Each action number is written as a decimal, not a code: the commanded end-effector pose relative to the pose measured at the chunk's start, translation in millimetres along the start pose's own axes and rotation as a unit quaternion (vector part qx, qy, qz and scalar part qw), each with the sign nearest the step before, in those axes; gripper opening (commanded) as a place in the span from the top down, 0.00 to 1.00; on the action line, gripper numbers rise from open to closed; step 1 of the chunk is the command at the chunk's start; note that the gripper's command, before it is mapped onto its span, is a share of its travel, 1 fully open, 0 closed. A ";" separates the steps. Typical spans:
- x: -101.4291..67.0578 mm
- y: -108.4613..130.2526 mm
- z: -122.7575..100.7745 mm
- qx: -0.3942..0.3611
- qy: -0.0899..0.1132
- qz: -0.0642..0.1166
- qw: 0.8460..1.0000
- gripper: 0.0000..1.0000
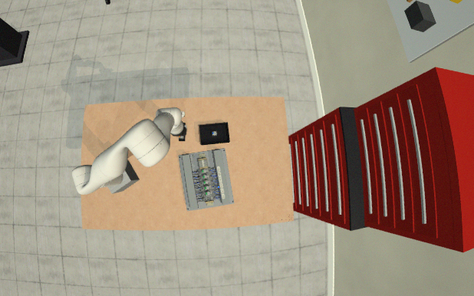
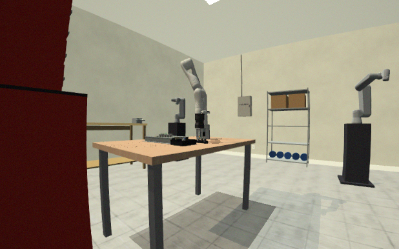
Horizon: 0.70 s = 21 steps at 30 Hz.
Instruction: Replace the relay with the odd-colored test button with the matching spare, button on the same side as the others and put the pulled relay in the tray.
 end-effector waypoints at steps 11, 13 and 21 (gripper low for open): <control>3.2 -0.1 0.3 -0.002 0.001 -0.001 1.000 0.00; 4.3 -0.1 0.3 -0.003 0.001 -0.001 1.000 0.00; 5.7 -1.1 -1.5 -0.003 0.003 -0.002 1.000 0.00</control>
Point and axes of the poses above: the point where the finger pads meet when closed, its own x axis out along the fingers, its own z axis across the jaws, y = z × x, the point moved 1 cm from there along -x, back along the fingers, and after that the axes turned 12 degrees about -x, right-handed, at the moved point
